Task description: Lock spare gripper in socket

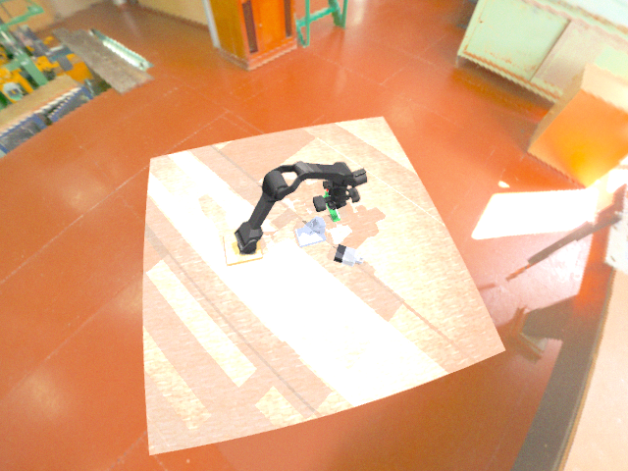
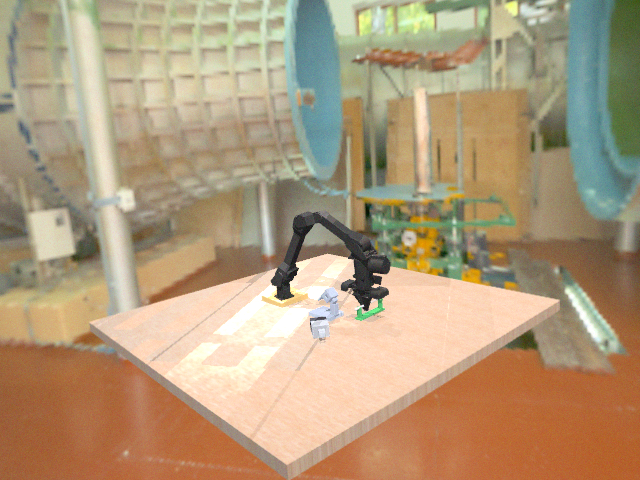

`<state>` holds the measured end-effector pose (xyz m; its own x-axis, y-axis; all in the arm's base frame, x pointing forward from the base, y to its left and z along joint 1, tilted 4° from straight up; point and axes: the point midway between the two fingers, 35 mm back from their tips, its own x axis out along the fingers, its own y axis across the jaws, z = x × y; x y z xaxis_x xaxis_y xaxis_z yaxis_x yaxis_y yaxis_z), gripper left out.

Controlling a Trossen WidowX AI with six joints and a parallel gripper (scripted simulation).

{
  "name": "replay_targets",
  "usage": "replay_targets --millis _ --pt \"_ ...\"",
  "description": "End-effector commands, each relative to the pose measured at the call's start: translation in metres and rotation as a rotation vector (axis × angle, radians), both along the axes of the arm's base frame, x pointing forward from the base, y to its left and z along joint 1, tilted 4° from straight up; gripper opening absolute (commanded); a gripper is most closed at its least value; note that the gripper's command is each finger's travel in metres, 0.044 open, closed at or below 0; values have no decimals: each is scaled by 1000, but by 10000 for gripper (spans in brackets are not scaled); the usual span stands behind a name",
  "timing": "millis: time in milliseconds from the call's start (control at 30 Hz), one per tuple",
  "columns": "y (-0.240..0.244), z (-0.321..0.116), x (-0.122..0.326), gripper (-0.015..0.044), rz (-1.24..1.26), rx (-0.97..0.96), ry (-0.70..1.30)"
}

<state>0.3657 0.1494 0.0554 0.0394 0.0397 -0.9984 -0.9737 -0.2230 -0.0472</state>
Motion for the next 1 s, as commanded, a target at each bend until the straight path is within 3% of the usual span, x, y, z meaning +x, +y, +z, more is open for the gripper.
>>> replay_targets --millis 0,133,700,967 --pt "0 0 0 0 0 0 0" --pt "0 0 0 0 0 0 0" --pt "0 13 -2 440 0 -2 6" --pt "-1 26 -6 440 2 -8 20"
